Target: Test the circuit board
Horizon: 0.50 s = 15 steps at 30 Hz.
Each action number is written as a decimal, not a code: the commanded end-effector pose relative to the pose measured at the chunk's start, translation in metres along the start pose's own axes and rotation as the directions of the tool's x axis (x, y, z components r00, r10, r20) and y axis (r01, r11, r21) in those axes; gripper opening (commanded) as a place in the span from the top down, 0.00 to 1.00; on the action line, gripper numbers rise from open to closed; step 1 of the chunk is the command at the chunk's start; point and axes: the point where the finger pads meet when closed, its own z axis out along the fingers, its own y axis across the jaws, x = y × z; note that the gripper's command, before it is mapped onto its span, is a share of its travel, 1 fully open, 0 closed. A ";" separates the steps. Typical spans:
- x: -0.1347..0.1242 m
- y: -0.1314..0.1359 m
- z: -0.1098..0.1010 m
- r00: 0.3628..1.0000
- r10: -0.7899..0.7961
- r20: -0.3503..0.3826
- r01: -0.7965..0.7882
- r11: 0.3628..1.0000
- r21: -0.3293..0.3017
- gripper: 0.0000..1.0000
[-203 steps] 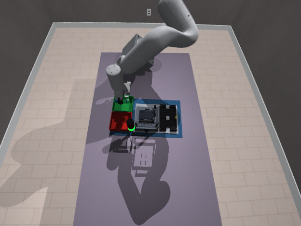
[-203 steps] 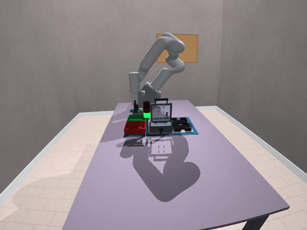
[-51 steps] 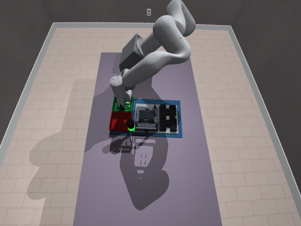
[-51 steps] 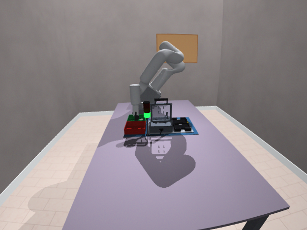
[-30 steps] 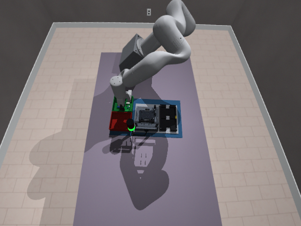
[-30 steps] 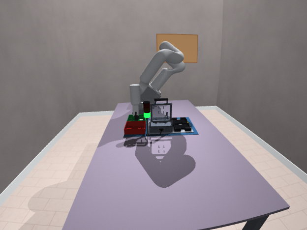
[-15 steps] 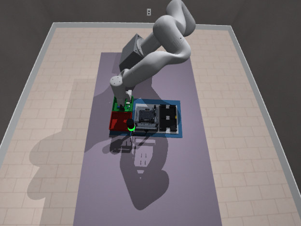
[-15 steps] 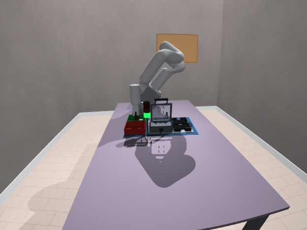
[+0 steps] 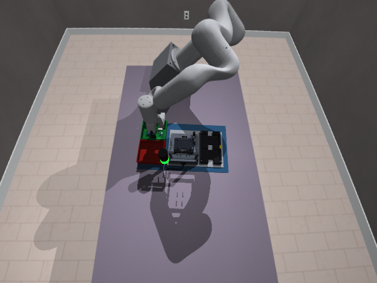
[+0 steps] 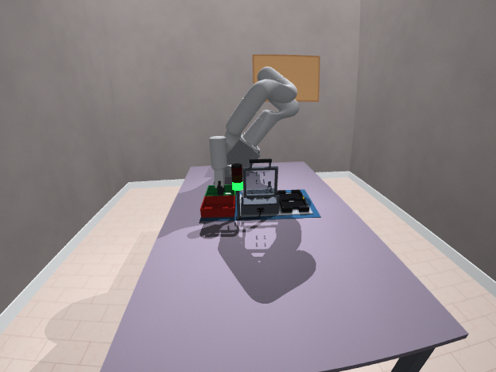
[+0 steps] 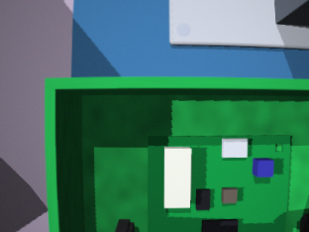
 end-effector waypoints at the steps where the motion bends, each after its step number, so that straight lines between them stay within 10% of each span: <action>1: 0.000 0.001 -0.004 1.000 0.000 0.001 0.000 1.000 -0.001 0.00; 15: 0.000 0.001 -0.067 1.000 0.000 0.001 0.000 1.000 -0.001 0.00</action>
